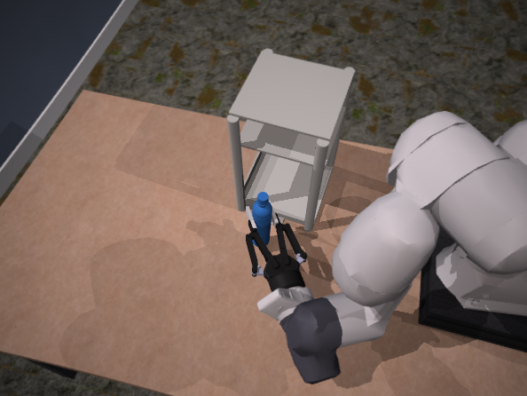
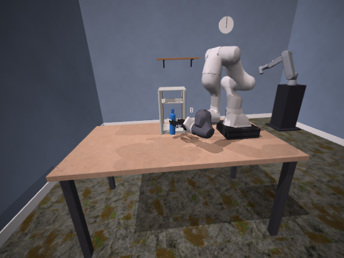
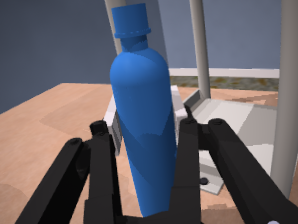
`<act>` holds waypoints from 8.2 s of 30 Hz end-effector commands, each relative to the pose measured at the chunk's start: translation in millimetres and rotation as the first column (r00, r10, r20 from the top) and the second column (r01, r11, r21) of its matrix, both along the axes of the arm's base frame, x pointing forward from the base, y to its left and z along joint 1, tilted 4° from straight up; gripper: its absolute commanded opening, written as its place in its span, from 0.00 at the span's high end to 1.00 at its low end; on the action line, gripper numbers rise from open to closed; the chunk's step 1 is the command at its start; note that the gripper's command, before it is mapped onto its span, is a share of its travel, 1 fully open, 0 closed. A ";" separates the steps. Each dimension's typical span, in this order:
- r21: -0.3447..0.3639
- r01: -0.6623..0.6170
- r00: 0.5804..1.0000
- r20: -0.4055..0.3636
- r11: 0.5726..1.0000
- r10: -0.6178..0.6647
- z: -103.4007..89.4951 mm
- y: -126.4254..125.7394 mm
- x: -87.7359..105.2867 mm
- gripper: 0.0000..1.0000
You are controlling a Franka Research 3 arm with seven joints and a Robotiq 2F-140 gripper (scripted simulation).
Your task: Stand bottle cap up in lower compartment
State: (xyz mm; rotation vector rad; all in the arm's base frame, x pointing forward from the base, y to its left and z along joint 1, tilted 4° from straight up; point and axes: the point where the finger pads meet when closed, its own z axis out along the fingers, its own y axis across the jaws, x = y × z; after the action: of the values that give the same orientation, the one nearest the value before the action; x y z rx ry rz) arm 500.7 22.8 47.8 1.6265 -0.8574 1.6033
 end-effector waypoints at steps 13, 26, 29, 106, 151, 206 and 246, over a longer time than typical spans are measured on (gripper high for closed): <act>-0.037 0.154 0.988 -0.017 0.987 -0.154 5.1 -3.0 -1.8 1.00; -0.042 0.306 0.952 -0.010 0.951 -0.307 4.8 -2.9 -2.4 1.00; -0.043 0.323 0.946 -0.008 0.945 -0.323 5.0 -3.1 -2.1 1.00; -0.049 0.610 0.792 0.010 0.791 -0.610 7.4 -60.5 -7.6 1.00; -0.049 0.610 0.792 0.010 0.791 -0.610 11.1 -144.3 -14.2 1.00; -0.049 0.610 0.792 0.010 0.791 -0.610 11.1 -144.8 -13.1 1.00; -0.049 0.610 0.792 0.010 0.791 -0.610 -11.1 -145.7 -14.0 1.00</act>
State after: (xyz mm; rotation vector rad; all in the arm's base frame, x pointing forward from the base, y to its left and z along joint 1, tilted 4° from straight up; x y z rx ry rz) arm 486.4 -122.0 35.2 1.1492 -1.1728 1.1329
